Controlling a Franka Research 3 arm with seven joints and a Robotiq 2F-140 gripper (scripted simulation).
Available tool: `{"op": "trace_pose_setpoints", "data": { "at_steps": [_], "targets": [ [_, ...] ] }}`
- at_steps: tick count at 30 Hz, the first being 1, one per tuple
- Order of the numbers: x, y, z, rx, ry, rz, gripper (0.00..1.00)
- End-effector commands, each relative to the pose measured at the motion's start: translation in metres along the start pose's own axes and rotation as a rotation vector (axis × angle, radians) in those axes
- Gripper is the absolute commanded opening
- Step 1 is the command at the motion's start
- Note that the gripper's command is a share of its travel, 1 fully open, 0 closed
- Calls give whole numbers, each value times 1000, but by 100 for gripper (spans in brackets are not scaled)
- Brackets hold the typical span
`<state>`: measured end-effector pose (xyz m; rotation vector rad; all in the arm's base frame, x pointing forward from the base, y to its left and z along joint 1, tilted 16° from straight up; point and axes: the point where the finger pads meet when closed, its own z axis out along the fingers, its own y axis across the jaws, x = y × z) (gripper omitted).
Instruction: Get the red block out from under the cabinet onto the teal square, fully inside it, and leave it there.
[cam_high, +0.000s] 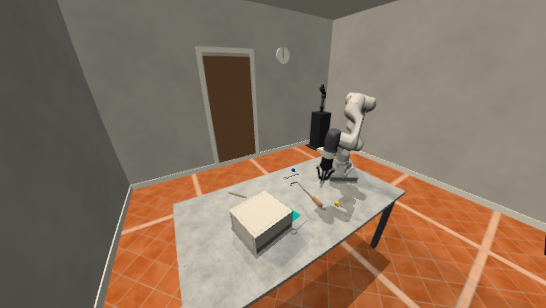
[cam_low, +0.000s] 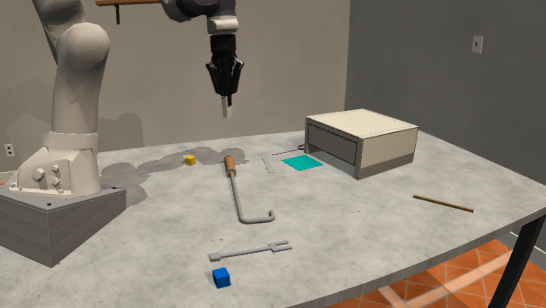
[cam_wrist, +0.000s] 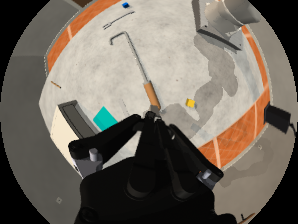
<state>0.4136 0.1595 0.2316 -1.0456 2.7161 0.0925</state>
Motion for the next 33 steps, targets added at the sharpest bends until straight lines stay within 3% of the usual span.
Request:
{"op": "trace_pose_setpoints", "data": {
  "at_steps": [1,16,33],
  "targets": [
    [0,-2,0,-27,-24,-277,0],
    [0,-2,0,-66,-57,-668,0],
    [0,-2,0,-67,-57,-677,0]
  ]
}}
